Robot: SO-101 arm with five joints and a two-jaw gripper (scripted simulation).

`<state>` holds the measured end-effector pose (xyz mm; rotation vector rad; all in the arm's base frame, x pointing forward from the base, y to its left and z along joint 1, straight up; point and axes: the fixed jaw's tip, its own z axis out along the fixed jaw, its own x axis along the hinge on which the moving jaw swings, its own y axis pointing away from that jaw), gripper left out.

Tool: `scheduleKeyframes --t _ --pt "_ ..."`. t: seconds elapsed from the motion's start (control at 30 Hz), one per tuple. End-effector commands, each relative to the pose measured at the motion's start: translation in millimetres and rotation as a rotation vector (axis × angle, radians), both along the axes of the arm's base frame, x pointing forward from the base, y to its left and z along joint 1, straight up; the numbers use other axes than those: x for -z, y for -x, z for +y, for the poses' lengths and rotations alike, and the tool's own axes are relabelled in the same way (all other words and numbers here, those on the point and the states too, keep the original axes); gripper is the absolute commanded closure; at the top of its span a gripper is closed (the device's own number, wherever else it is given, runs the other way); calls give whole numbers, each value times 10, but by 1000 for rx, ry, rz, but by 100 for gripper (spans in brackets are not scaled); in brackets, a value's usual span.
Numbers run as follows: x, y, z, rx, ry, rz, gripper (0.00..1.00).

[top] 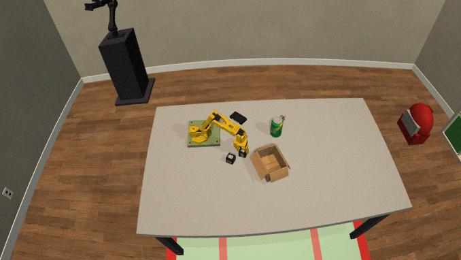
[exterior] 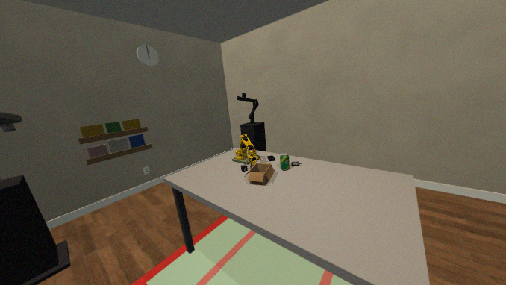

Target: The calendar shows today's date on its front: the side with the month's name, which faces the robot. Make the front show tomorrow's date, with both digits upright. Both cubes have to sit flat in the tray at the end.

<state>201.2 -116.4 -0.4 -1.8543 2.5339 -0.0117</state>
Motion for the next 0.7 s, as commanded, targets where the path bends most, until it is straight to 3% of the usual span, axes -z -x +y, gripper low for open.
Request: scheduleKeyframes --t 0.0,0.67 --pt "2 16 -1 1 -10 15 100" --pt "-441 5 -5 1 -10 15 100"
